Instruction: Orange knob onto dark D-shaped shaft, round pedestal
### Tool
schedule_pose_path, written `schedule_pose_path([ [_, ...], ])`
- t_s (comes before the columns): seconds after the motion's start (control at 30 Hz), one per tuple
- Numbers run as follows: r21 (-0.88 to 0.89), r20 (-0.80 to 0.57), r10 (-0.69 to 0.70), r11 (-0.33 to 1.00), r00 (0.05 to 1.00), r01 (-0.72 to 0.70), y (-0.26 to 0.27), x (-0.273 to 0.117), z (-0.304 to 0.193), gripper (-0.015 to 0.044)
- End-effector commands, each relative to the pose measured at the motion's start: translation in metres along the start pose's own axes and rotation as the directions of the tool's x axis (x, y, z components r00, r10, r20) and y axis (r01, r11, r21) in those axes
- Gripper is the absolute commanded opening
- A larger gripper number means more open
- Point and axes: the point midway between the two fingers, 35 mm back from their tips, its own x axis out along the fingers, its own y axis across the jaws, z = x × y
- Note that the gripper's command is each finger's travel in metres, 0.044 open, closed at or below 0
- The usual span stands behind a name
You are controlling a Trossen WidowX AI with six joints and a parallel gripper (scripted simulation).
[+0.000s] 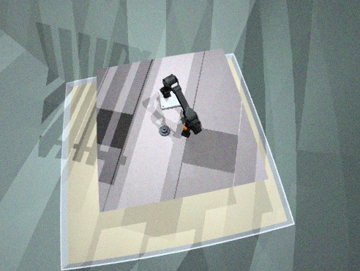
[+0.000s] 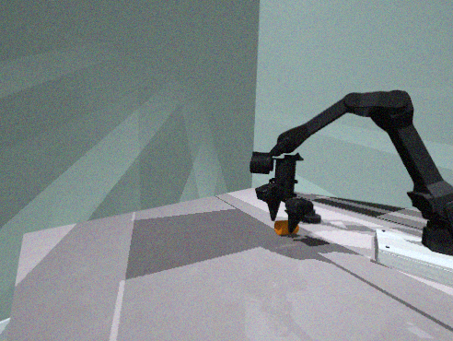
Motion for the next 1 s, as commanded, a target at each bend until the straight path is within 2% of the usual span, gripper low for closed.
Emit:
schedule_pose_path([
  [0.0,0.002,-0.012,0.004,1.0,1.0,-0.004,0.0014,0.0094,-0.0026,0.044],
  [0.13,0.002,-0.012,0.004,1.0,1.0,-0.004,0.0015,0.0133,-0.0027,0.044],
  [0.4,0.002,-0.012,0.004,1.0,1.0,-0.004,0.0015,0.0133,-0.0027,0.024],
  [0.63,0.002,-0.012,0.004,1.0,1.0,-0.004,0.0015,0.0133,-0.0027,0.024],
  [0.97,0.002,-0.012,0.004,1.0,1.0,-0.004,0.0015,0.0133,-0.0027,0.018],
])
